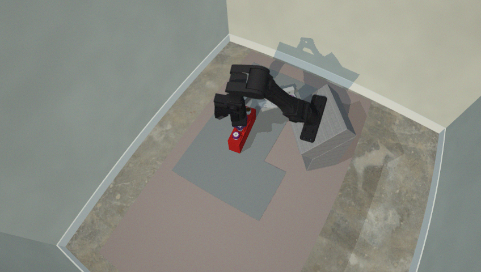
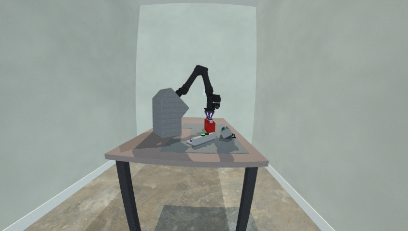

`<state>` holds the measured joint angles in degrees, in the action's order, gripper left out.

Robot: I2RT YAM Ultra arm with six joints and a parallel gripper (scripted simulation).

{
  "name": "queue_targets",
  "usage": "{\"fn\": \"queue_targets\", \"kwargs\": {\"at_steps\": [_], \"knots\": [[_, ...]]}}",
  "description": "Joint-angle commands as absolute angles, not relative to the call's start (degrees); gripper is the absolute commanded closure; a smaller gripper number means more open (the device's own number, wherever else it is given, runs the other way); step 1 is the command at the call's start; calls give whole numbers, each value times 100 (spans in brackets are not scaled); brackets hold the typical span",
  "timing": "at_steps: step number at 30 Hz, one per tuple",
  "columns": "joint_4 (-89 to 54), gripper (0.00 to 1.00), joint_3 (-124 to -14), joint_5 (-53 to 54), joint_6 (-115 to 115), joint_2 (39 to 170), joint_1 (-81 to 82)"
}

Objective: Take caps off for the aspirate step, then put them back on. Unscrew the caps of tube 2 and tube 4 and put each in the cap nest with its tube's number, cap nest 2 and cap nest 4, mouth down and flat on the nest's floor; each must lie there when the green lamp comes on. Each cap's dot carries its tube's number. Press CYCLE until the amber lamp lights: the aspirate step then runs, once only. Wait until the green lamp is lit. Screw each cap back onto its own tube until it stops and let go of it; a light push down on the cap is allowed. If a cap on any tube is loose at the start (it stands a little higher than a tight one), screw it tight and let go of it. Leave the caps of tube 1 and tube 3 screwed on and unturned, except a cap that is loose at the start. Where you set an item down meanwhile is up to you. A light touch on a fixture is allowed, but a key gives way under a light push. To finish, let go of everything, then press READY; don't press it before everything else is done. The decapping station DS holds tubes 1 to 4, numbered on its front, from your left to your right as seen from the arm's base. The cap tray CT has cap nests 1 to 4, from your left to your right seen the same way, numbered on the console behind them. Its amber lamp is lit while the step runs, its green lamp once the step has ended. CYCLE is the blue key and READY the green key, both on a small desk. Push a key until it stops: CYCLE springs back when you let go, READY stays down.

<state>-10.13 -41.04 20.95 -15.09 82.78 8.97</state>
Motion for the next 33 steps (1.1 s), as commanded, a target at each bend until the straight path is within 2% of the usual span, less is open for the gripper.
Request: {"fn": "queue_targets", "kwargs": {"at_steps": [1,12,24,25,33], "knots": [[-994,100,-4134,2102,-761,8244,881],[-979,100,-4133,2097,1346,8257,887],[-974,100,-4133,2096,2218,8262,888],[-974,51,-4133,2096,2218,8262,889],[-974,51,-4132,2096,2218,8261,888]]}}
